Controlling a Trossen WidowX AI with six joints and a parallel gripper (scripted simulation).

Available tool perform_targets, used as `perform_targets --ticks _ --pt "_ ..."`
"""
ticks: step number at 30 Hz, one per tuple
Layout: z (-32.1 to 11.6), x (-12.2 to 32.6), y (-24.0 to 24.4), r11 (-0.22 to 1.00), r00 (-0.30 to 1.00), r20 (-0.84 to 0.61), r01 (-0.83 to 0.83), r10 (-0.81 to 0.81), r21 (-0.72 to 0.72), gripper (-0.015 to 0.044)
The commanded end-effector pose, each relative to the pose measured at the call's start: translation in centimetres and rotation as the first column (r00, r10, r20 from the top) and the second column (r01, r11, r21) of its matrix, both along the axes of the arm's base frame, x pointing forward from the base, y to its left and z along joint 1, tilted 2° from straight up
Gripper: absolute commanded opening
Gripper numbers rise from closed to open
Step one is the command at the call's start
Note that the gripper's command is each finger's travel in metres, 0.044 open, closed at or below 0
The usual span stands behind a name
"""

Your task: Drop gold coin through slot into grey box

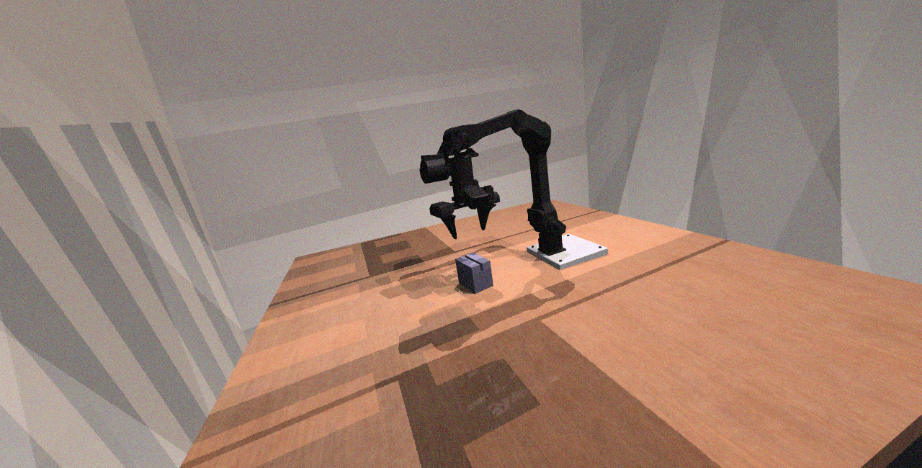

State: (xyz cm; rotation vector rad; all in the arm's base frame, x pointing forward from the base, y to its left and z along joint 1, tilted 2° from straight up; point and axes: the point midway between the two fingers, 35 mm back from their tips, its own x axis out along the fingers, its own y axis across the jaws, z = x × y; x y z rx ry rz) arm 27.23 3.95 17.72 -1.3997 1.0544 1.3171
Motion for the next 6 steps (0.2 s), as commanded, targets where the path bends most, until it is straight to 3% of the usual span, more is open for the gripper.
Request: perform_targets --ticks 1,6 --pt "0.35 -0.16 -0.01 1.000 1.000 -0.011 0.001 -0.001 -0.002 0.0440" --pt "0.35 -0.16 -0.01 1.000 1.000 -0.011 0.001 -0.001 -0.002 0.0440"
